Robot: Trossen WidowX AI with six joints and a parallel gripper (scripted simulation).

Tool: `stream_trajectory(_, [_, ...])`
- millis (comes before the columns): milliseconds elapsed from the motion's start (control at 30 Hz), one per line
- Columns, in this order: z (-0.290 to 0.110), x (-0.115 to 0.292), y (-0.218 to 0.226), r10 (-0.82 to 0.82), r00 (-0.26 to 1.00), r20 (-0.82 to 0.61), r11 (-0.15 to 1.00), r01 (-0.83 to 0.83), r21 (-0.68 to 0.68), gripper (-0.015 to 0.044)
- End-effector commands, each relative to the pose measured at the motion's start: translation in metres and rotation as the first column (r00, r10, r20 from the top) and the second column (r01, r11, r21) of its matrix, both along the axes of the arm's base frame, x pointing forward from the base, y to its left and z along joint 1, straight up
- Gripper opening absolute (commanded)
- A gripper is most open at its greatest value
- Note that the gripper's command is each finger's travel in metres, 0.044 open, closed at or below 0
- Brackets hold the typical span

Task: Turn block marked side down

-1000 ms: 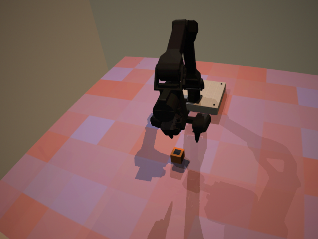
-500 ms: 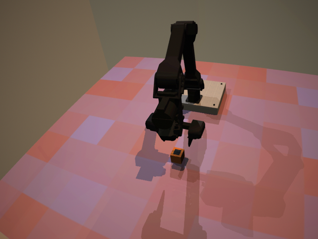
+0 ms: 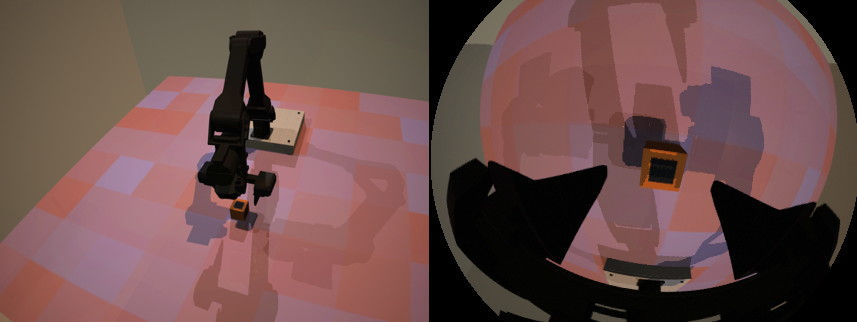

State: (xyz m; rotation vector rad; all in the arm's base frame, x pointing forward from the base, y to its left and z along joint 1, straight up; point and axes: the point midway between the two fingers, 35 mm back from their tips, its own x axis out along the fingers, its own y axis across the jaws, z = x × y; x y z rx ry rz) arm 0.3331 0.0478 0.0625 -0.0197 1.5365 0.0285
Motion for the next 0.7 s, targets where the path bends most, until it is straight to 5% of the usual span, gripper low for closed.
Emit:
stream_trajectory(0, [-0.009, -0.001, -0.001, 0.004, 1.000, -0.009, 1.000, -0.004, -0.007, 0.0440])
stream_trajectory(667, [-0.036, 0.000, -0.001, 0.005, 1.000, -0.009, 1.000, -0.005, -0.007, 0.0414])
